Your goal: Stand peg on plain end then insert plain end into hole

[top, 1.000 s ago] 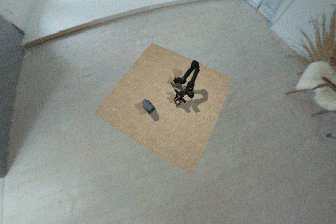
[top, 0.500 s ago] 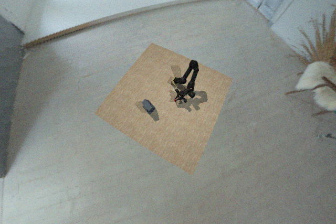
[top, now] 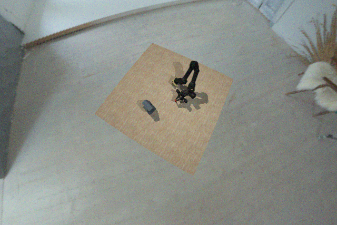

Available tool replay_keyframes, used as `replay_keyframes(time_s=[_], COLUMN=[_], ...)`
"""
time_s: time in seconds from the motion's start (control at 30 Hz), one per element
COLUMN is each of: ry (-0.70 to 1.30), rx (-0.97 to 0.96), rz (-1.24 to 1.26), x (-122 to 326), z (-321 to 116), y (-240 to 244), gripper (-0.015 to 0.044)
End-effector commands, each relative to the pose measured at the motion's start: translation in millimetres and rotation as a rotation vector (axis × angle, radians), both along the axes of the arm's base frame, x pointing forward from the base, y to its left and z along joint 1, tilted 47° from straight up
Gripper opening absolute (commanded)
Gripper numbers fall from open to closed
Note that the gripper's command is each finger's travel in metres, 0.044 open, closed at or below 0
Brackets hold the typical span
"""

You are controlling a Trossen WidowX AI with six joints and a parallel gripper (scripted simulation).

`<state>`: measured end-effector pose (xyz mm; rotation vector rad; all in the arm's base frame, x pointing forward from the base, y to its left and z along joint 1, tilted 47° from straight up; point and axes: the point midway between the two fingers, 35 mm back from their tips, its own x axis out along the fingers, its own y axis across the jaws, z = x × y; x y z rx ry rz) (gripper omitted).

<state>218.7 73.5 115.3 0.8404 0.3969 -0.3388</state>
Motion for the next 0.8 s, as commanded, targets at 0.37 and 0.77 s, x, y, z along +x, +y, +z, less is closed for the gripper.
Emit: replay_keyframes(time_s=[0.37, 0.77], ry=[-0.003, -0.014], rx=[-0.002, -0.006], rz=[0.001, -0.010], x=[-2.0, -5.5], z=[-0.6, -1.0], y=[2.8, 5.3], gripper=[0.0049, 0.0049])
